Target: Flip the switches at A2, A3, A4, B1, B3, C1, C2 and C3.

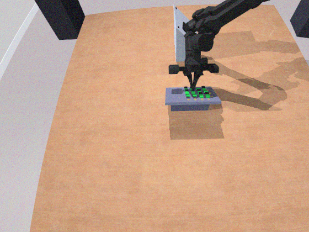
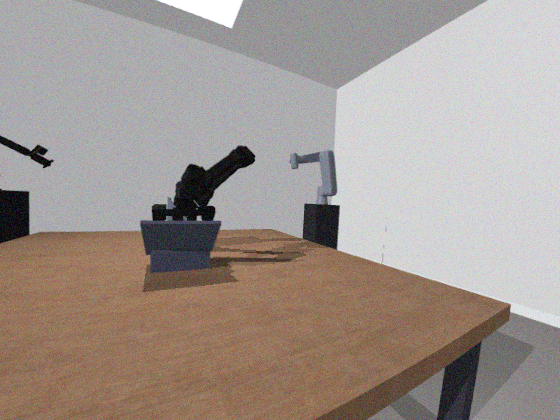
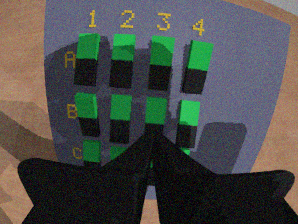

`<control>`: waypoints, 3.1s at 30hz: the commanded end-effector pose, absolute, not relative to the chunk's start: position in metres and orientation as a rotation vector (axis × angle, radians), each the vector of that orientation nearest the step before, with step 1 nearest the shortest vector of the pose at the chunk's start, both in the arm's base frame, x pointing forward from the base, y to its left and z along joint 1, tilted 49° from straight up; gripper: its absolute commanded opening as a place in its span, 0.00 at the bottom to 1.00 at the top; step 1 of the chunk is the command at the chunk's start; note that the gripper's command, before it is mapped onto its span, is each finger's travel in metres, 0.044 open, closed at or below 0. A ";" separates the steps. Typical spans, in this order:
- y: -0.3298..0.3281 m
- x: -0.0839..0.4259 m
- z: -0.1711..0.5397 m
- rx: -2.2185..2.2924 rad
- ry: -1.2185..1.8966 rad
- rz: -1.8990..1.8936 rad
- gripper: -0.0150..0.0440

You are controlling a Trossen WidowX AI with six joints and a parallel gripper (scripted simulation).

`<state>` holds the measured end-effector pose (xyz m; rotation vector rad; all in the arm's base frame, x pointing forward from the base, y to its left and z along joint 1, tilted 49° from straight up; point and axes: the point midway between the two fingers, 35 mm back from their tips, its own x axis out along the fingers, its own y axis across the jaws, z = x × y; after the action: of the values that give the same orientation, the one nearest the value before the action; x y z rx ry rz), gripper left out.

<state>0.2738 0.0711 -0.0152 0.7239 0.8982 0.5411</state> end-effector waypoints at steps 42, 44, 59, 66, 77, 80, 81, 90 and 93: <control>0.092 0.219 0.021 0.723 0.904 0.536 0.25; 0.095 0.220 0.020 0.727 0.899 0.537 0.25; 0.104 0.226 0.014 0.728 0.898 0.537 0.25; 0.110 0.231 0.009 0.728 0.899 0.537 0.25; 0.112 0.232 0.008 0.728 0.899 0.537 0.25; 0.112 0.232 0.008 0.728 0.899 0.537 0.25; 0.112 0.232 0.008 0.728 0.899 0.537 0.25; 0.112 0.232 0.008 0.728 0.899 0.537 0.25; 0.112 0.232 0.007 0.728 0.899 0.537 0.25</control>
<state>0.2310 0.1126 0.0073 0.7261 0.9011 0.5411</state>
